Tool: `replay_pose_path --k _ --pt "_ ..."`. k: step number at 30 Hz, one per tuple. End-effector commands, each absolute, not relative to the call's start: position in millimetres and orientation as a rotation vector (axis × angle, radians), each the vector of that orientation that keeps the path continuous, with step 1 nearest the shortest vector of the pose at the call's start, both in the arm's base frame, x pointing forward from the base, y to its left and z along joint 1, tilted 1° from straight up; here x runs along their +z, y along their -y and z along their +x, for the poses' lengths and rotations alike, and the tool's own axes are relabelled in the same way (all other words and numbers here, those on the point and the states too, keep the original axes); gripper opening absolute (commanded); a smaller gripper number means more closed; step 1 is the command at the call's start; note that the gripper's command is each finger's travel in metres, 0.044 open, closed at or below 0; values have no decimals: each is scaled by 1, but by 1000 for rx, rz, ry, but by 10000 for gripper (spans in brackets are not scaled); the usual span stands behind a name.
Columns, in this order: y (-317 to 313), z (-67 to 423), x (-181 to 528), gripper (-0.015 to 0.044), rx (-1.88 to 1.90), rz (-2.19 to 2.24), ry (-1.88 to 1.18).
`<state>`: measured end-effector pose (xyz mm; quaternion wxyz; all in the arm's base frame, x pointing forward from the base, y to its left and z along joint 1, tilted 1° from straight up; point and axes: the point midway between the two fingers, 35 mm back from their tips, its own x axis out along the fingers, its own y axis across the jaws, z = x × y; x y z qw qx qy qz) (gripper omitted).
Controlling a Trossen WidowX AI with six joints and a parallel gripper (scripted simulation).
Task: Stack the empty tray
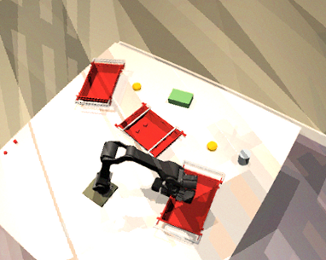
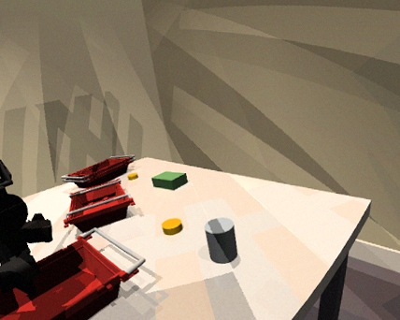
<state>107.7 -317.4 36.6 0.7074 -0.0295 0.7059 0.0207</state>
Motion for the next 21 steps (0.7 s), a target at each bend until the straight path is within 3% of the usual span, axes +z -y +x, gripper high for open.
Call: replay_pose_path --k 1,21 --pt "316 107 36 115 54 -62 -1569" --pt "318 108 58 0 53 -63 -1569"
